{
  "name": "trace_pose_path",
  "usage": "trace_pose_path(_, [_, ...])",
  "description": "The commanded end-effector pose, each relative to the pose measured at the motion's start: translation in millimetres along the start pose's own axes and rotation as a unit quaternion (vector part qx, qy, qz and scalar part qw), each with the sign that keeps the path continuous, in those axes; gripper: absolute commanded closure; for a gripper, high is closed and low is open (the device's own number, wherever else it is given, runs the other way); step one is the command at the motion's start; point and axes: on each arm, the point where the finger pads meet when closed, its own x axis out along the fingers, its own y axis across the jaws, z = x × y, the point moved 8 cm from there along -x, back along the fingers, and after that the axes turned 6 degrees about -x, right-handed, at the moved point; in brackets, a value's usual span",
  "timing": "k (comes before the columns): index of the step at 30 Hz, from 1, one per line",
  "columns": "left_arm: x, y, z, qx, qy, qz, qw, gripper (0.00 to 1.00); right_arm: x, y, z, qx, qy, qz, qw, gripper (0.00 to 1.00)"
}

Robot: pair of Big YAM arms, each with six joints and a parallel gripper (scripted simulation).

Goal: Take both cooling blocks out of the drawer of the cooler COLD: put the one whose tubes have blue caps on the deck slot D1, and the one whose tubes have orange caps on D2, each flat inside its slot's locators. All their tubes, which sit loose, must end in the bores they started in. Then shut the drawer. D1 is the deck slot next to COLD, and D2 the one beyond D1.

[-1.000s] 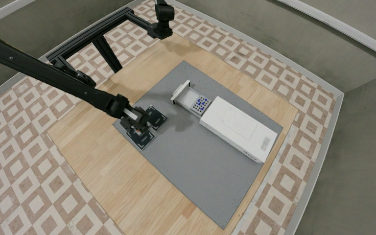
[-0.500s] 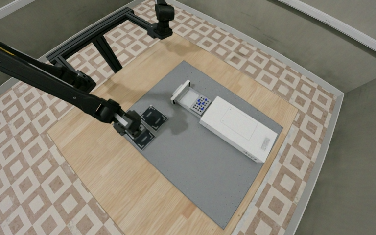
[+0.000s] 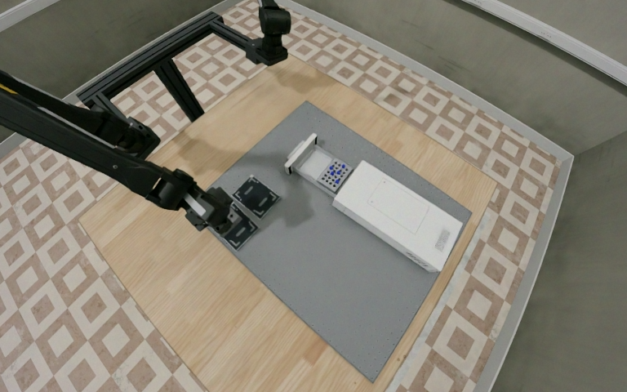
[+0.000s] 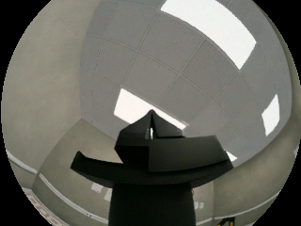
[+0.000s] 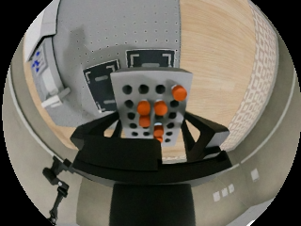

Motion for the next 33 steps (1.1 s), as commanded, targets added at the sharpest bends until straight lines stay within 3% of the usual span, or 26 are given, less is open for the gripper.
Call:
trace_pose_path(1, [8,3,-20,-0.001,0.018,0.001,1.0,1.0,-34,4,30,-0.009,-0.063,0.004,0.998,1.0])
trace_pose_path(22, [8,3,-20,-0.001,0.018,0.001,1.0,1.0,-18,1,23,-0.006,-0.053,0.003,0.999,1.0])
trace_pose_path(28, [8,3,-20,-0.001,0.018,0.001,1.0,1.0,1,1,15,-0.007,-0.029,0.002,1.0,1.0])
trace_pose_path(33, [8,3,-20,-0.001,0.018,0.001,1.0,1.0,-5,-1,15,-0.004,-0.04,0.002,0.999,1.0])
